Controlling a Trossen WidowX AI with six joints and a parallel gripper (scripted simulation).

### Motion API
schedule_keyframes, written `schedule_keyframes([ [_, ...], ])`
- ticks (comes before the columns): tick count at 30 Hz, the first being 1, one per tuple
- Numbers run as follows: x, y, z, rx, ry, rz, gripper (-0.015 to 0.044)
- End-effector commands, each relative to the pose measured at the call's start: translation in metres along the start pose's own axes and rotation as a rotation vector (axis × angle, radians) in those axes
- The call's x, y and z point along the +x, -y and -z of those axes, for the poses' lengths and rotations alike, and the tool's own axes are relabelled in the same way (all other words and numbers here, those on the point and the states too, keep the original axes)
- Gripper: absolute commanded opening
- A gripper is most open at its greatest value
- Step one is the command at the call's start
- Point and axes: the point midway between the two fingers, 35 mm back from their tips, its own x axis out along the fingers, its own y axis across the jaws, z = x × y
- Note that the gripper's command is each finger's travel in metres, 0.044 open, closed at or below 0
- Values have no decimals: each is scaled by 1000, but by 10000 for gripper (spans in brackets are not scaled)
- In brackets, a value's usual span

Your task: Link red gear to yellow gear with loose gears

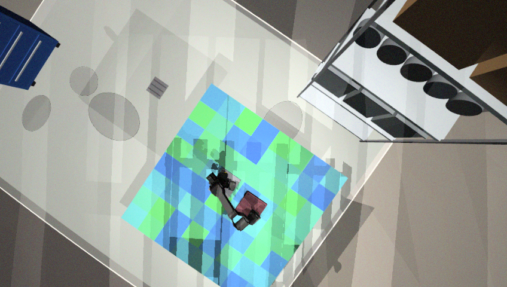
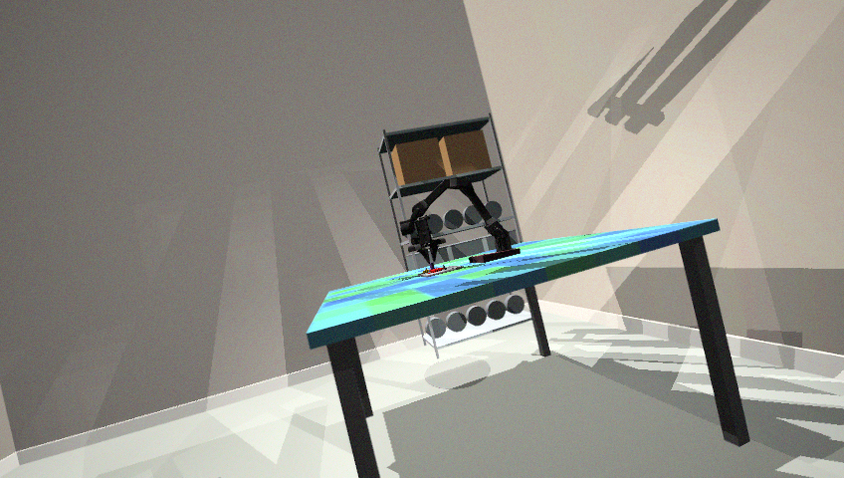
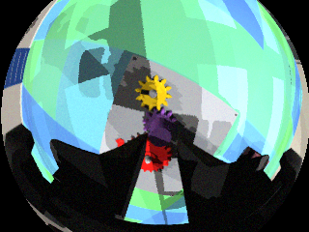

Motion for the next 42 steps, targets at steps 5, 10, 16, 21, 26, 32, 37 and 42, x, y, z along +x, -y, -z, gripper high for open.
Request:
schedule_keyframes([
  [5,-37,-1,-1,-16,11,-15,140],
  [10,-62,0,0,-10,9,-13,245],
  [16,-81,2,1,-9,8,-12,402],
  [21,-81,2,1,-9,8,-12,440],
  [26,-81,2,1,-9,8,-12,440],
  [32,-81,2,1,-9,8,-12,440],
  [37,-81,2,1,-9,8,-12,440],
  [42,-81,2,1,-9,8,-12,440],
])
